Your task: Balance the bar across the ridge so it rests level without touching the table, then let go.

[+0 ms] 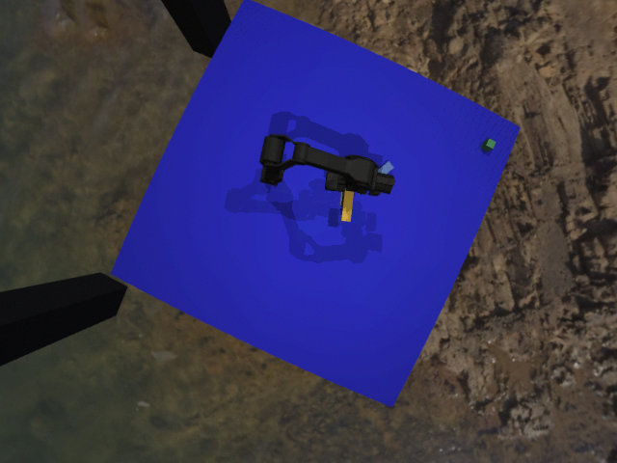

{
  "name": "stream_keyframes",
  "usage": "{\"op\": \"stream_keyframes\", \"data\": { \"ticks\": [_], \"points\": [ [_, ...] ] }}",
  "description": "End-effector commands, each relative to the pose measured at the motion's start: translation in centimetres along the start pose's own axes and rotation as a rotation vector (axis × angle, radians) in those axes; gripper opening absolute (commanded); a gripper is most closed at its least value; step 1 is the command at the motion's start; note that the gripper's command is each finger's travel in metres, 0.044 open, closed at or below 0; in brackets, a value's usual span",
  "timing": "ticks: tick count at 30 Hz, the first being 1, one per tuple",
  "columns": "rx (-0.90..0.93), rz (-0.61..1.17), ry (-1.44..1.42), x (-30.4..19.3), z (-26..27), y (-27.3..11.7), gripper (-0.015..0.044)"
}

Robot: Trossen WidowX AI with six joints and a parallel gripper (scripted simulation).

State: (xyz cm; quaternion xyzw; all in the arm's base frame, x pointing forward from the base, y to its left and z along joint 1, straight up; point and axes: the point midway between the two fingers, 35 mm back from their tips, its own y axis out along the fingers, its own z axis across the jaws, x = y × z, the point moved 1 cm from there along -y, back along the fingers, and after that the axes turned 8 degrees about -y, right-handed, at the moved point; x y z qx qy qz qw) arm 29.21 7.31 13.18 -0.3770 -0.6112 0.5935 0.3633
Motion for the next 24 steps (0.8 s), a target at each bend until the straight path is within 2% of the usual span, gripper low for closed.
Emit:
{"op": "stream_keyframes", "data": {
  "ticks": [1,24],
  "points": [
    [0.000,0.004,-0.006,-0.06,-0.01,0.08,0.0000],
    [0.000,0.004,-0.006,-0.07,-0.01,0.27,0.0000]
  ]
}}
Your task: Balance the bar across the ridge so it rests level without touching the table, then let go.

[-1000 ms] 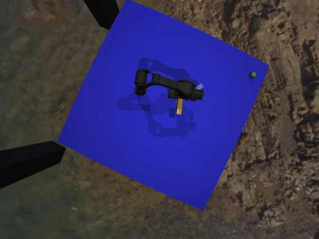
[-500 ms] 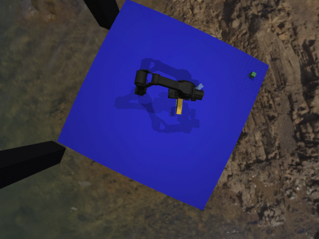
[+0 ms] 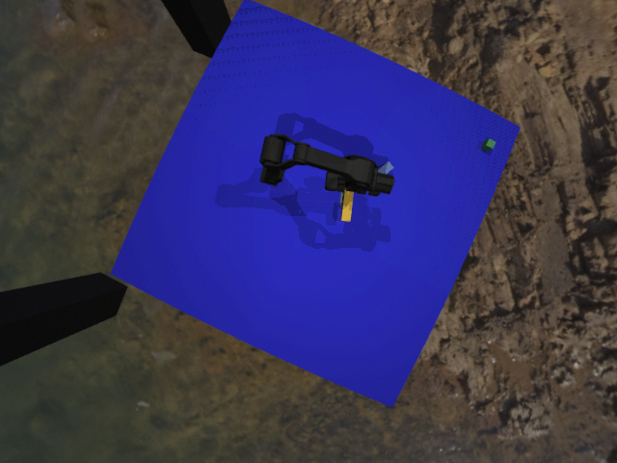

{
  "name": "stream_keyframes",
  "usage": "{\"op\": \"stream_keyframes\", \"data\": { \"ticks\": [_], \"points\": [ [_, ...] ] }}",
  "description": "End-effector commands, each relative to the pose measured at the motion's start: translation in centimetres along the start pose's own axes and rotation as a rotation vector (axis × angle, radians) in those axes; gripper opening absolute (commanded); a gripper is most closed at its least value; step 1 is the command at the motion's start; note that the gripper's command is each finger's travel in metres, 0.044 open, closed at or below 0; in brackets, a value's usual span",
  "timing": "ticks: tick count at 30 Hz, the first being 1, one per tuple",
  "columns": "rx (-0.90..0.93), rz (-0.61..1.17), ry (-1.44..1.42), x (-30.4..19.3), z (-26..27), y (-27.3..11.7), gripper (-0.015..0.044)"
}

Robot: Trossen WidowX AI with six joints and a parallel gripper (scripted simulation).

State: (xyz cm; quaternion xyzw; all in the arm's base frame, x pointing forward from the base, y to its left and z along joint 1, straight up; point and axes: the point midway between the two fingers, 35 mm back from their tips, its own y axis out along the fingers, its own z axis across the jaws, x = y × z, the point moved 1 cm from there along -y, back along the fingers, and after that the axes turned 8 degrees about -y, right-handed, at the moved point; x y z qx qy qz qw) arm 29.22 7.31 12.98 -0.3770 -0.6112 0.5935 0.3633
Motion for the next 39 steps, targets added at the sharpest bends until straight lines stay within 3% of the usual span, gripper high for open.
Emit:
{"op": "stream_keyframes", "data": {
  "ticks": [1,39],
  "points": [
    [0.000,0.004,-0.006,-0.06,-0.01,0.08,0.0000],
    [0.000,0.004,-0.006,-0.05,0.02,0.40,0.0000]
  ]
}}
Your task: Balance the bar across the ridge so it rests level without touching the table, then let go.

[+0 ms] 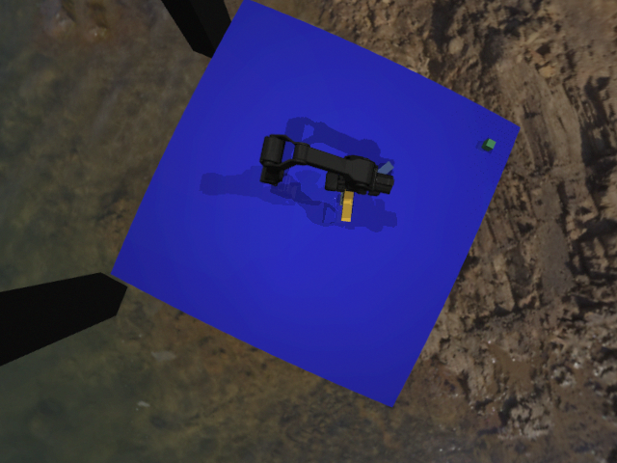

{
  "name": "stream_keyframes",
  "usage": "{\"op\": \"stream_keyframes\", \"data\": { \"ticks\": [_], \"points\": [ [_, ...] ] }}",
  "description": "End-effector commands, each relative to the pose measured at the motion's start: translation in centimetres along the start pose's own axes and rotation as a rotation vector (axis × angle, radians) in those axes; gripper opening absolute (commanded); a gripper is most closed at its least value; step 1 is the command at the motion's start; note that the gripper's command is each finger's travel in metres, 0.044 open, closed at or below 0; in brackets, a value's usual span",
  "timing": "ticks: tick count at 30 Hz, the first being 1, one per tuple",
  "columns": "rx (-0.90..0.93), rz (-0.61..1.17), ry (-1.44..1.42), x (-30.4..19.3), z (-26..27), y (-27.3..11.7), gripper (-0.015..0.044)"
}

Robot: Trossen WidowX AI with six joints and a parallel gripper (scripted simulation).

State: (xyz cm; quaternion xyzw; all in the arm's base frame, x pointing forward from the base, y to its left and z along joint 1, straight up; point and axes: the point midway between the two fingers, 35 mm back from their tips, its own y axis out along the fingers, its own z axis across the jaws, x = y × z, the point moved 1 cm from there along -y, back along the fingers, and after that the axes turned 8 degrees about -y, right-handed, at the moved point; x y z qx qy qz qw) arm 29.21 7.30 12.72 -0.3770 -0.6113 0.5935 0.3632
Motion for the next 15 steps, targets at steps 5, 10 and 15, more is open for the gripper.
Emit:
{"op": "stream_keyframes", "data": {
  "ticks": [5,10,15],
  "points": [
    [0.000,0.004,-0.006,-0.05,0.00,0.17,0.0000],
    [0.000,0.004,-0.006,-0.04,0.01,0.21,0.0000],
    [0.000,0.004,-0.006,-0.04,0.01,0.25,0.0000]
  ]
}}
